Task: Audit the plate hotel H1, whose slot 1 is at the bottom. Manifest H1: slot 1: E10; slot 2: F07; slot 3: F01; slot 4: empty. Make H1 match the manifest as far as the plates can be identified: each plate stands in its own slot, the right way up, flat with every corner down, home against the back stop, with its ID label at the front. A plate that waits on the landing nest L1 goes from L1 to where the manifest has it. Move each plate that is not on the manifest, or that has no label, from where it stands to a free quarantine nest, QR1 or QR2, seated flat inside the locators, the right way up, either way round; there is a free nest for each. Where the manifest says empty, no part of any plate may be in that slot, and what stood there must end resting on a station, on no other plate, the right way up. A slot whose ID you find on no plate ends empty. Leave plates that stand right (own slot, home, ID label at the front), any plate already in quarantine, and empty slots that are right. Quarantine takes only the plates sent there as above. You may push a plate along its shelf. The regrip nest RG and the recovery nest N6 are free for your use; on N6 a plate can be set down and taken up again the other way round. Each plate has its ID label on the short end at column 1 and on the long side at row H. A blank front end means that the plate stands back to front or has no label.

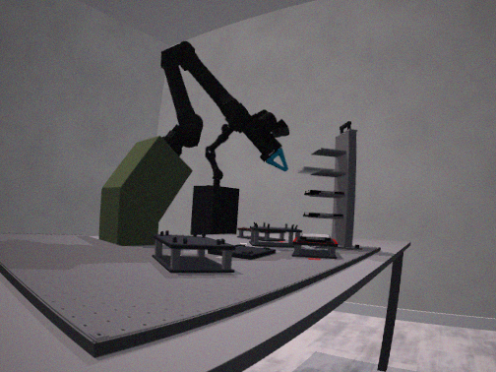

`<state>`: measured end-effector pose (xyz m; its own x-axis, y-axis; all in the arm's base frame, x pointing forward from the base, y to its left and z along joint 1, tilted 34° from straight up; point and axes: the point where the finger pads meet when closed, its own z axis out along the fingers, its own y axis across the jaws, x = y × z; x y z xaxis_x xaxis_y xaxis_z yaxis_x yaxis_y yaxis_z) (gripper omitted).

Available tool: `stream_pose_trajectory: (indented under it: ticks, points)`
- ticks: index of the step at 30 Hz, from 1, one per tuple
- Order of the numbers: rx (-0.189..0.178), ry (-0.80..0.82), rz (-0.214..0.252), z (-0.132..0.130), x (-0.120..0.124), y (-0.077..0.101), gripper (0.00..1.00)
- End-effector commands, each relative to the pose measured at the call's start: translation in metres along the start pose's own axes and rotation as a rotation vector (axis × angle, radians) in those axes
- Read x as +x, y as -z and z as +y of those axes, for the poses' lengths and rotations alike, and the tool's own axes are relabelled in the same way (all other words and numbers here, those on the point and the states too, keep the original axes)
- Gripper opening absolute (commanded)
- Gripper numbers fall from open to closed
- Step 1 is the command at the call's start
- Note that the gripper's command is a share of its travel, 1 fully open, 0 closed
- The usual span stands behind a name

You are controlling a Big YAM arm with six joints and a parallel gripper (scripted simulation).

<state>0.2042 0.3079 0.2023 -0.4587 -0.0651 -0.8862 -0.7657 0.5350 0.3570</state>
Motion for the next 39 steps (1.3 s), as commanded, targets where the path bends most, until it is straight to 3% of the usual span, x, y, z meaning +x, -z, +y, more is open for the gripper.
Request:
stream_pose_trajectory:
  ticks: [1,39]
  points:
    - [-0.018,0.009,-0.072,0.008,-0.038,-0.006,0.00]
    - [-0.017,0.021,-0.072,0.008,-0.054,-0.022,0.00]
